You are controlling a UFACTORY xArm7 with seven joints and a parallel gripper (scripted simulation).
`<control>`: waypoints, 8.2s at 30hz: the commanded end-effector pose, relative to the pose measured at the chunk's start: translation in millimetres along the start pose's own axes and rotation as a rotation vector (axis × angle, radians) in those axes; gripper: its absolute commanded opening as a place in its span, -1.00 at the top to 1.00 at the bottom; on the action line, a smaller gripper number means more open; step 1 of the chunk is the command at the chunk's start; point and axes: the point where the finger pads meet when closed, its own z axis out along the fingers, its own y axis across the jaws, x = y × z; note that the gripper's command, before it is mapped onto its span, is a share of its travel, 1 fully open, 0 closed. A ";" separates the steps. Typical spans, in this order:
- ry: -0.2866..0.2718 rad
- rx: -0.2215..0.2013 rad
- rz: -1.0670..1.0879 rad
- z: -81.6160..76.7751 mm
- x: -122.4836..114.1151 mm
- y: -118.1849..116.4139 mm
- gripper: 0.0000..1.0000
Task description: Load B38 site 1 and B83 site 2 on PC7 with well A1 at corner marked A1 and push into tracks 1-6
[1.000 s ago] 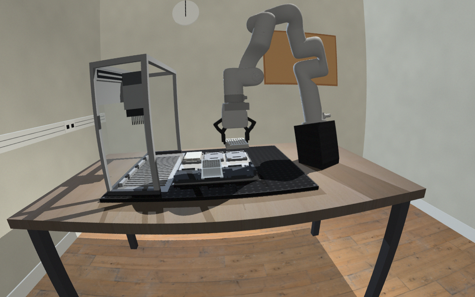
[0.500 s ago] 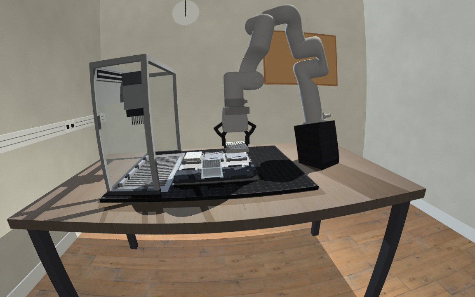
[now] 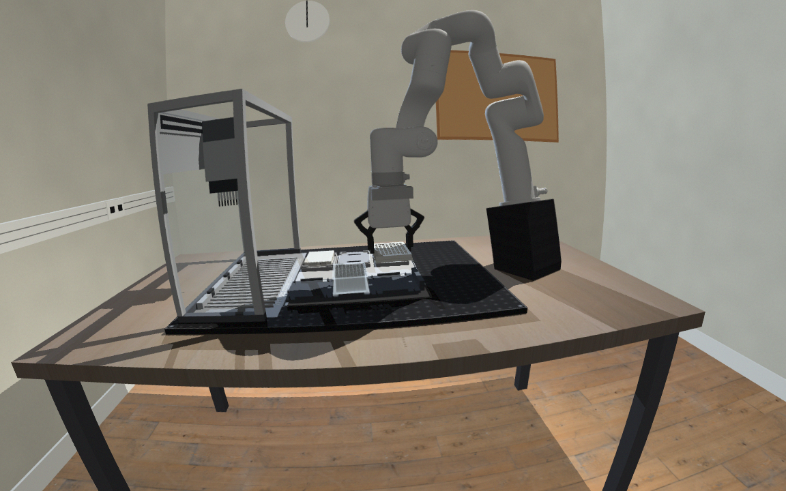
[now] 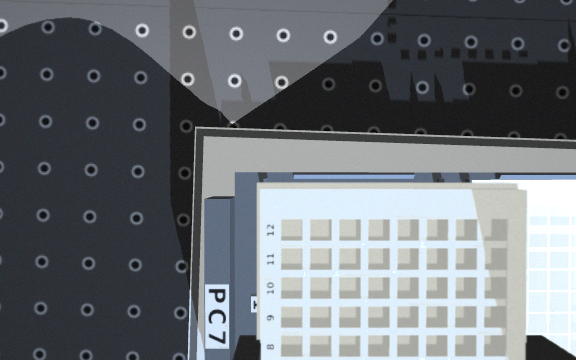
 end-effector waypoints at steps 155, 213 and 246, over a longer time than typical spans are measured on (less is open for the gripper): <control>0.003 -0.003 0.000 29.9 0.7 1.5 -1.00; 0.003 -0.003 0.000 -38.0 0.6 1.4 -1.00; 0.002 -0.003 0.034 -28.3 -82.7 87.6 -1.00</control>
